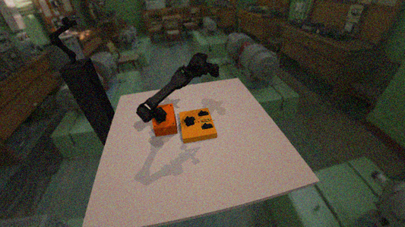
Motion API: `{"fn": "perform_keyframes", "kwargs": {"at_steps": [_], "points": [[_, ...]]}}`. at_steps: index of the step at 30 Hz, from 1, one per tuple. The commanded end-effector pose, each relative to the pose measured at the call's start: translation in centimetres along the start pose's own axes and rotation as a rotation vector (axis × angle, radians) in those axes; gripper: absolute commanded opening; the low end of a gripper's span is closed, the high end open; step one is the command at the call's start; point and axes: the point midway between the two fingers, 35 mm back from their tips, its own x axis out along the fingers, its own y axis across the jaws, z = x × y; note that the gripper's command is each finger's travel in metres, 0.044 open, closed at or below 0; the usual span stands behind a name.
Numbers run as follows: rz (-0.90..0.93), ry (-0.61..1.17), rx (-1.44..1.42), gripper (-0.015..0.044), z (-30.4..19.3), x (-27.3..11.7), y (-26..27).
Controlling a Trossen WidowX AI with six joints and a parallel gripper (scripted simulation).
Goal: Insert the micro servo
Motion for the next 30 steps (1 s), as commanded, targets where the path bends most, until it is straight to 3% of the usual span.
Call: {"fn": "perform_keyframes", "kwargs": {"at_steps": [1, 16, 30], "points": [[0.037, 0.127, 0.073, 0.0, -3.2, 2.2, 1.9], [0.076, 0.578, 0.307, 0.0, -14.6, 6.4, 8.3], [-0.02, 1.016, 0.457, 0.0, -25.5, 5.8, 13.6]]}}
